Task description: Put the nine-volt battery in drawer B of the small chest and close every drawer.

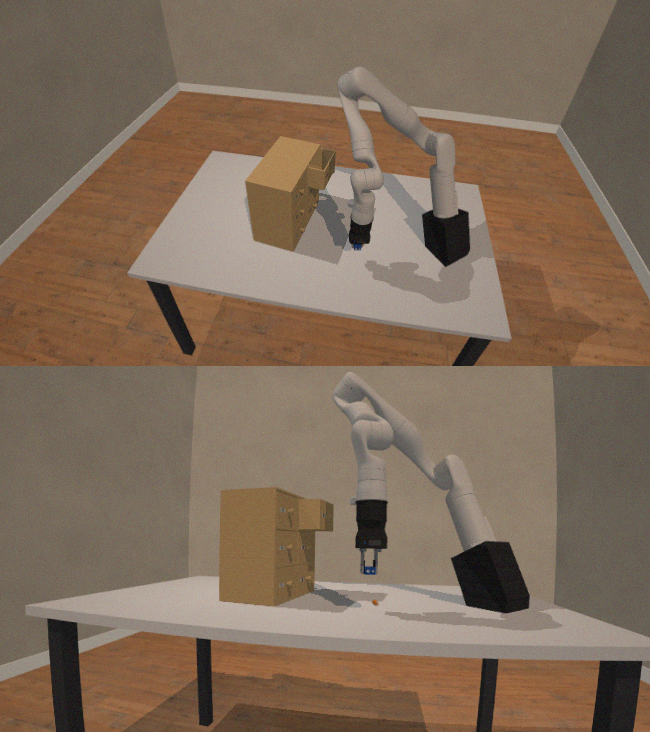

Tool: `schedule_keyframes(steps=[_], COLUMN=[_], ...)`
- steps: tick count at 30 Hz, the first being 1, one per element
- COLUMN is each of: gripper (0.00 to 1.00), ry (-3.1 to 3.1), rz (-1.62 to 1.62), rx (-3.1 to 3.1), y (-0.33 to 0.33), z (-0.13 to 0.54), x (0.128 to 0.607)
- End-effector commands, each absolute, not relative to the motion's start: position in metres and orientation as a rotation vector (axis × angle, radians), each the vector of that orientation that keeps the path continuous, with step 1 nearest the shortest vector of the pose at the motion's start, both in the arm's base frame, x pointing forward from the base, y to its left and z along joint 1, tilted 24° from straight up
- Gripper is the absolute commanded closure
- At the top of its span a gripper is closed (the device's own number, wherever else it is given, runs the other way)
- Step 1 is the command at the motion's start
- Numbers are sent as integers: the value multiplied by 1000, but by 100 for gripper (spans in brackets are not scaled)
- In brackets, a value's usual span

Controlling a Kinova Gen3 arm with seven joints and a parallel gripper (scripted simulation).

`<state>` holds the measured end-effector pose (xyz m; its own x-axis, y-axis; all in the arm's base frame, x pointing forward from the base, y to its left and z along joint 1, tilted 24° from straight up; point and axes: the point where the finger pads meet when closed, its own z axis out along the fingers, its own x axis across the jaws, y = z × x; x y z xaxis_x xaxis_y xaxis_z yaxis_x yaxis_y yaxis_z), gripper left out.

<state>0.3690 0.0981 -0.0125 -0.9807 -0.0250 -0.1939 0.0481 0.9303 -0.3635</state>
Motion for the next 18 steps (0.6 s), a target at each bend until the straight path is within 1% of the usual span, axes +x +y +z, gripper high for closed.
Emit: schedule_keyframes(steps=[1, 18], gripper=[49, 49], ry=[2882, 2784], rz=[-543, -477], rx=[74, 538], y=[94, 64], z=[-9, 4], x=[371, 371])
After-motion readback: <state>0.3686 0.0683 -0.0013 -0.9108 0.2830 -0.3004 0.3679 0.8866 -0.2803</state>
